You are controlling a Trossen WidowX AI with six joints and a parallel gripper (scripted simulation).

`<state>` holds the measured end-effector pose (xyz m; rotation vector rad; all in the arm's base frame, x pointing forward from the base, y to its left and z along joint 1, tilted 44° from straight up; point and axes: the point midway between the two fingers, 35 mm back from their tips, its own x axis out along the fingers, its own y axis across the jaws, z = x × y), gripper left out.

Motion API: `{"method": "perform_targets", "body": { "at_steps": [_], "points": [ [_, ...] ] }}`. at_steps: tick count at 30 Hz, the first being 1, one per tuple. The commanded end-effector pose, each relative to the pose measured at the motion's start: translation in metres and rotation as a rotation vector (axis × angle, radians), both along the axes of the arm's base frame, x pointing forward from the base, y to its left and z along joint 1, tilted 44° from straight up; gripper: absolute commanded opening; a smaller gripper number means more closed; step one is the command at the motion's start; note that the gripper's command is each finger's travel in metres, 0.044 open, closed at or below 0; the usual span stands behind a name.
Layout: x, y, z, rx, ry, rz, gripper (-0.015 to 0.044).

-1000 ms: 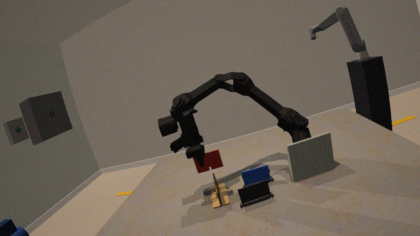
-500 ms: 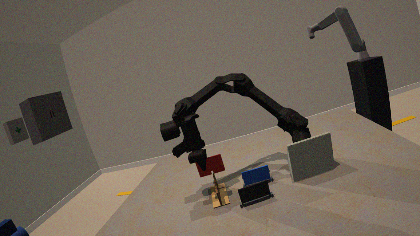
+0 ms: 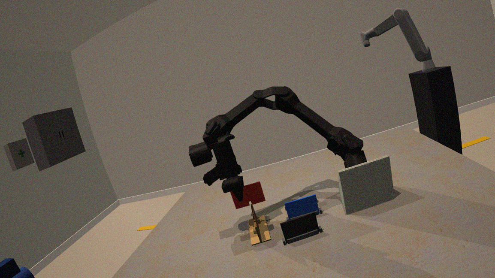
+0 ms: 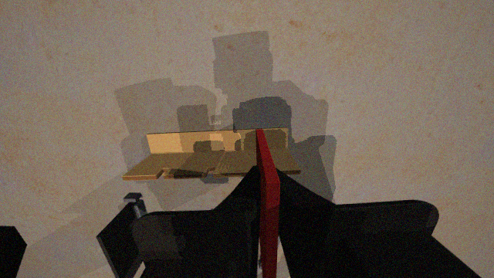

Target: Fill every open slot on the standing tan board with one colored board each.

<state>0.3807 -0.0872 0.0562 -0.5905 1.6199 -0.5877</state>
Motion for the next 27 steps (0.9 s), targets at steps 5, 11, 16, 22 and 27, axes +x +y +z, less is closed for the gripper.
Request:
{"method": "perform_targets", "body": {
  "at_steps": [5,11,16,22,27],
  "points": [
    [-0.001,-0.004,-0.003,-0.004,0.002,0.003,0.0000],
    [-0.001,-0.006,-0.005,-0.004,0.002,0.003,0.0000],
    [-0.001,-0.008,-0.007,-0.004,0.002,0.003,0.0000],
    [-0.002,-0.010,-0.010,-0.004,0.002,0.003,0.0000],
    [-0.002,-0.012,-0.012,-0.004,0.002,0.003,0.0000]
  ]
}}
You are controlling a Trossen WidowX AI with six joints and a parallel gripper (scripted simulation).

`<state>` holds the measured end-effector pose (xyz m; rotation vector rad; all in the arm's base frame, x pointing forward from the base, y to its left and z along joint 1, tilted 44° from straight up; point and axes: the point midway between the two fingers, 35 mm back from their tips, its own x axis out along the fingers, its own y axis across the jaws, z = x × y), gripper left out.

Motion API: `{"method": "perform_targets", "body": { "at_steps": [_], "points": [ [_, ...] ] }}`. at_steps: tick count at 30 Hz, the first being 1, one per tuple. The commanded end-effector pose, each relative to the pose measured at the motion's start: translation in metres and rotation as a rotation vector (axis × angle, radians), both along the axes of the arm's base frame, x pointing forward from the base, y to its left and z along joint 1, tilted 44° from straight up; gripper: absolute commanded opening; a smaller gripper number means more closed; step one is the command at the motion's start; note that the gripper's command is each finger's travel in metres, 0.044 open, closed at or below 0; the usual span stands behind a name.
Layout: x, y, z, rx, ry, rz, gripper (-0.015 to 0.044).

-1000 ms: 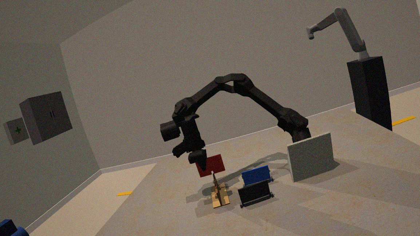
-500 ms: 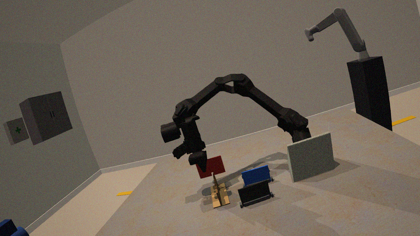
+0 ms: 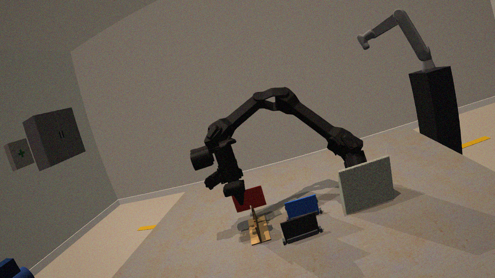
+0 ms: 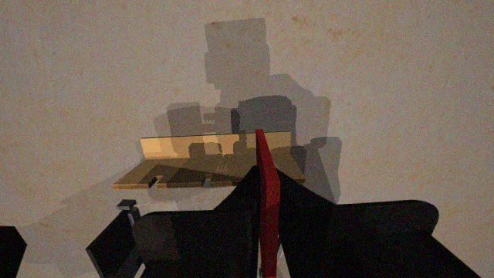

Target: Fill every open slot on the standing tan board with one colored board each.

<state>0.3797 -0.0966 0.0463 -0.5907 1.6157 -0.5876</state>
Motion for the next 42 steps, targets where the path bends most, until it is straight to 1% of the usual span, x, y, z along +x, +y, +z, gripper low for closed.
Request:
{"method": "perform_targets", "body": {
  "at_steps": [1,42],
  "points": [
    [-0.001,-0.003,-0.002,-0.004,0.006,0.001,0.0000],
    [-0.004,-0.019,-0.020,-0.005,0.006,0.001,0.0000]
  ]
}}
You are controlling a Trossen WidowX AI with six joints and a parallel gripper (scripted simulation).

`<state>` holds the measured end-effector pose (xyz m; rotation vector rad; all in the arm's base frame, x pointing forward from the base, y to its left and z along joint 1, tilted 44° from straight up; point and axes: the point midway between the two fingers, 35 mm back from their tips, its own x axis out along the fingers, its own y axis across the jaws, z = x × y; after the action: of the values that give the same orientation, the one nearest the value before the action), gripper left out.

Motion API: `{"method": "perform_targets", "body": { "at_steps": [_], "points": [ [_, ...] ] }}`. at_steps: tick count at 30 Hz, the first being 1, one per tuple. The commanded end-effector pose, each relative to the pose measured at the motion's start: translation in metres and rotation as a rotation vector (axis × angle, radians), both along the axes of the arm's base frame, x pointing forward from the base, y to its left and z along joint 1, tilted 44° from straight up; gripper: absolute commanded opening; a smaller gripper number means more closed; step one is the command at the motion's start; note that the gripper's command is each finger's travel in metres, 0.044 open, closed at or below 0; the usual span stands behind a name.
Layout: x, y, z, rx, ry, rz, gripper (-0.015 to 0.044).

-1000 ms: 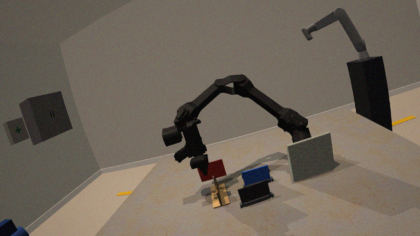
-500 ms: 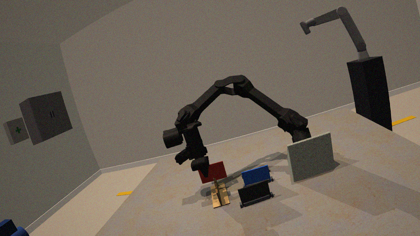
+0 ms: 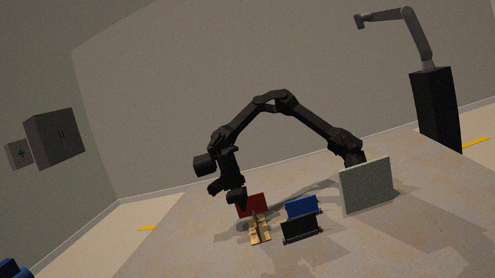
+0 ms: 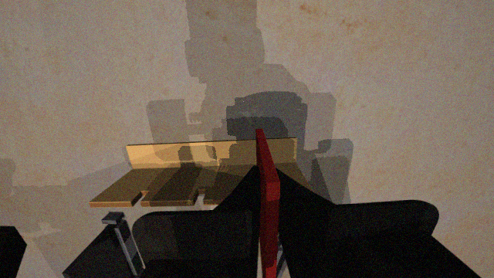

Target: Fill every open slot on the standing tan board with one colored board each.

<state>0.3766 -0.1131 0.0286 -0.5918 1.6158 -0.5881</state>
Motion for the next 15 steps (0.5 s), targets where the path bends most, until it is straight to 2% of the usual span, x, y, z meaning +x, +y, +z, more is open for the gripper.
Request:
{"method": "perform_targets", "body": {
  "at_steps": [1,14,15],
  "points": [
    [-0.0013,-0.0030,-0.0023,-0.004,0.006,0.001,0.0000],
    [-0.0008,-0.0026,-0.0028,0.000,0.001,-0.001,0.0000],
    [-0.0008,-0.0026,-0.0028,0.000,0.001,-0.001,0.0026]
  ]
}}
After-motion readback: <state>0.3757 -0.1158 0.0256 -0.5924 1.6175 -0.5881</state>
